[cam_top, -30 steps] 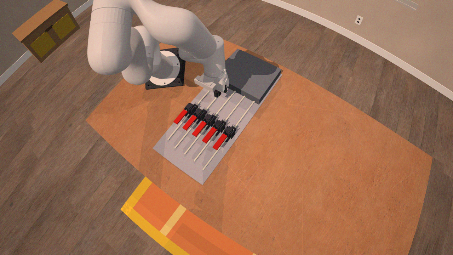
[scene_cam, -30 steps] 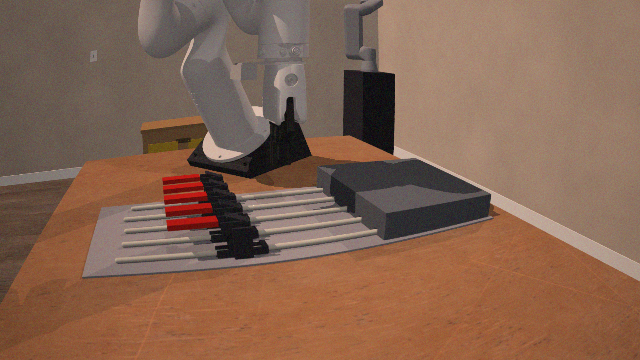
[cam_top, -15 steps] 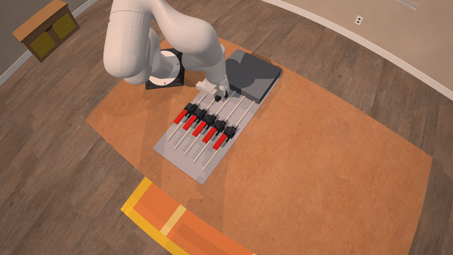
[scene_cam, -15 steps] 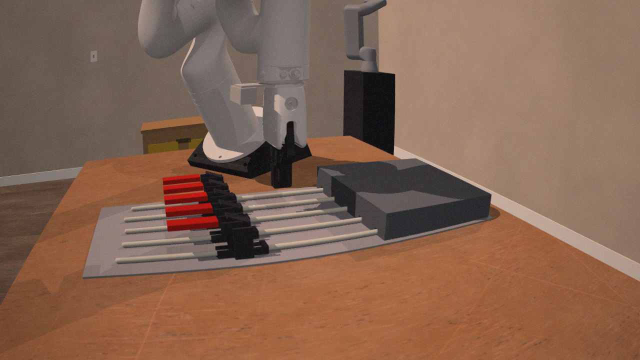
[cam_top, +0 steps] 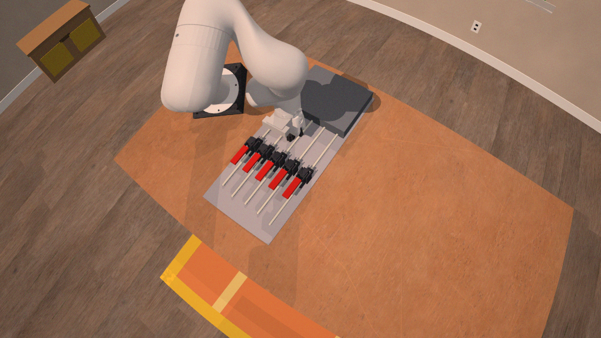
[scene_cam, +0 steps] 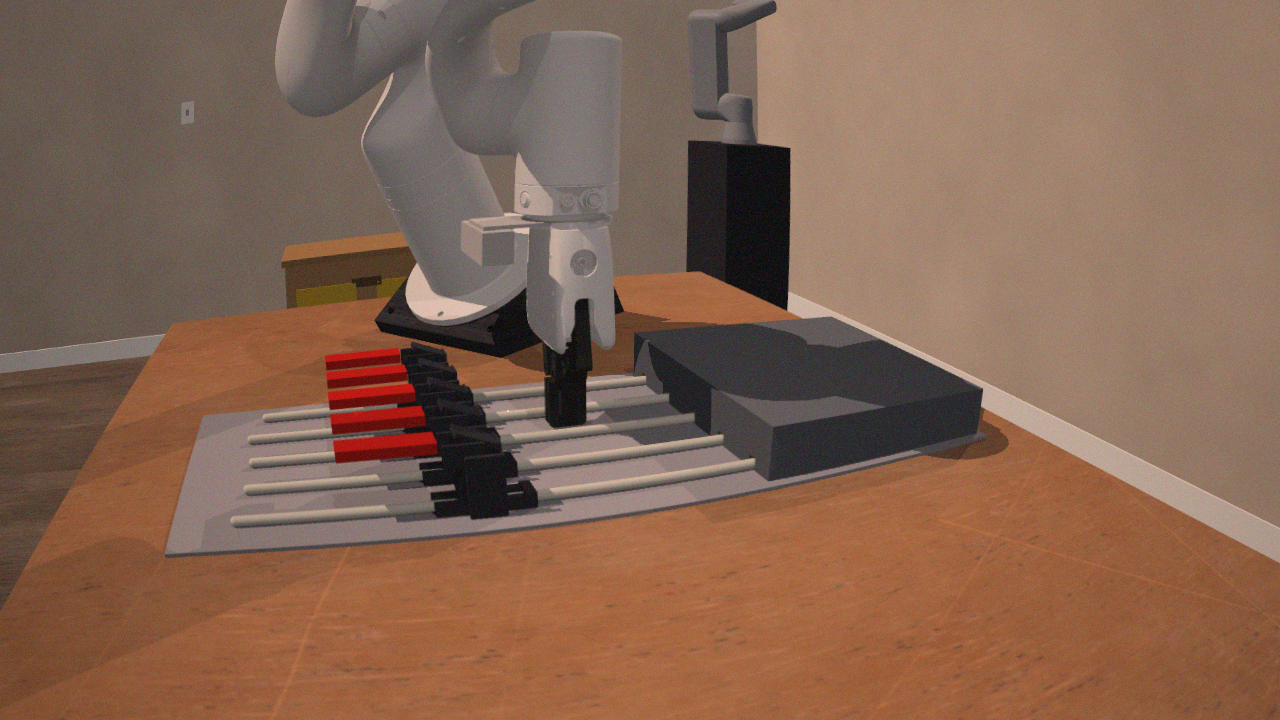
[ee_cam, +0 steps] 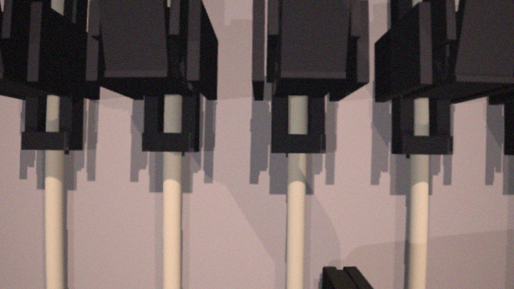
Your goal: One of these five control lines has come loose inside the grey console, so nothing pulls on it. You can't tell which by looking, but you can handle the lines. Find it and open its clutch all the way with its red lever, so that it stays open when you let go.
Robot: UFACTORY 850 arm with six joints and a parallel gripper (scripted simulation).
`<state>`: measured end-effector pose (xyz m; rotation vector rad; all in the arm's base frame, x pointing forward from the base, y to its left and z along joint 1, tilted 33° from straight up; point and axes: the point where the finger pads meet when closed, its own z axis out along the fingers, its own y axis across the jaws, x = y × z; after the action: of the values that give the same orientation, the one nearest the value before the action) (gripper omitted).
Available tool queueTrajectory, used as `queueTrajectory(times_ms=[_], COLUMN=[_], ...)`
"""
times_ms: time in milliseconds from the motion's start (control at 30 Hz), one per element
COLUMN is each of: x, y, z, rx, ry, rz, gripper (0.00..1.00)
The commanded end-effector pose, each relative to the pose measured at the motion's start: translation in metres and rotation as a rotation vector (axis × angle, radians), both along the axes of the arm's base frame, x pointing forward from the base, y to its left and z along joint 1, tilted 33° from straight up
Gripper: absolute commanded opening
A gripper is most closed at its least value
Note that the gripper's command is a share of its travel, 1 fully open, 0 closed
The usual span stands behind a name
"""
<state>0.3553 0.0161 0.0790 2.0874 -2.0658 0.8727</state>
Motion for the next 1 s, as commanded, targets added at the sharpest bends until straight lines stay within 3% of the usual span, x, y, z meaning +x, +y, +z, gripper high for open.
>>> queueTrajectory(times_ms=[0,967], x=[0.002,0.014], y=[-0.001,0.000], z=[-0.003,0.001], rx=[0.001,0.001], ry=[-0.004,-0.004], rz=[0.001,0.001], gripper=[0.00,0.00])
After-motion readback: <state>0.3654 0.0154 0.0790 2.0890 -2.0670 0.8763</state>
